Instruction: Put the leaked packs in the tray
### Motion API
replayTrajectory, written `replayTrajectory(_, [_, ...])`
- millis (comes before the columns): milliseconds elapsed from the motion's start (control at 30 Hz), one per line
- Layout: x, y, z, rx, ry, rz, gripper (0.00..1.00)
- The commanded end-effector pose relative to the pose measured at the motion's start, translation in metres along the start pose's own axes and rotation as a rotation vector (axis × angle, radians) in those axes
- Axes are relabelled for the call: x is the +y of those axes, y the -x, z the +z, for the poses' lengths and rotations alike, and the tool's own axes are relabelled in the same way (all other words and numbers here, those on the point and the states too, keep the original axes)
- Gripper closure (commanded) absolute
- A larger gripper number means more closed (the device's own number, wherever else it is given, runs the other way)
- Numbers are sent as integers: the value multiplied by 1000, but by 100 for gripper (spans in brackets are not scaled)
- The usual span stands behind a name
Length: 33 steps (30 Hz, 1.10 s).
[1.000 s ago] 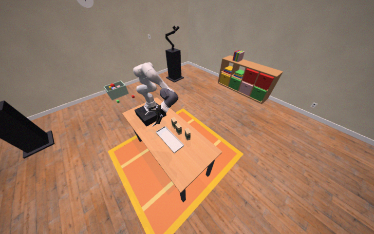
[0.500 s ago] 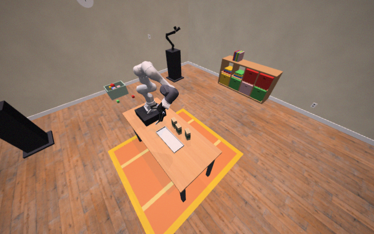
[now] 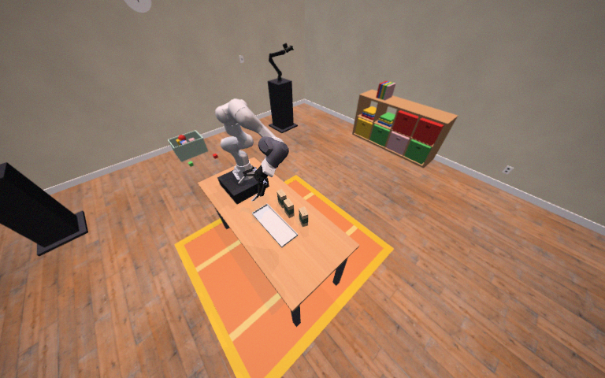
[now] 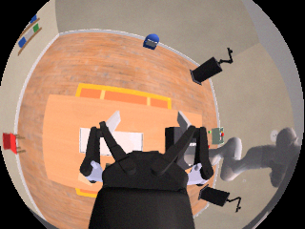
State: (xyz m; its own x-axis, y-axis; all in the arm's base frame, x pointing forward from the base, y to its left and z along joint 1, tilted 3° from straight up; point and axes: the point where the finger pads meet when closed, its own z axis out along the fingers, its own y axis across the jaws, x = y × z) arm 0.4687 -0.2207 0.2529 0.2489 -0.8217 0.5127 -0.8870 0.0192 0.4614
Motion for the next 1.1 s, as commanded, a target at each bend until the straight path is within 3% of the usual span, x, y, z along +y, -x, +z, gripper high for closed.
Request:
replayTrajectory(0, [0, 1, 1, -5, 2, -19, 0])
replayTrajectory(133, [0, 1, 1, -5, 2, -19, 0])
replayTrajectory(167, [-6, 16, -39, -103, -82, -110, 0])
replayTrajectory(1033, [-6, 16, -39, -103, -82, -110, 0])
replayTrajectory(1067, [-10, 30, -82, -188, -182, -206, 0])
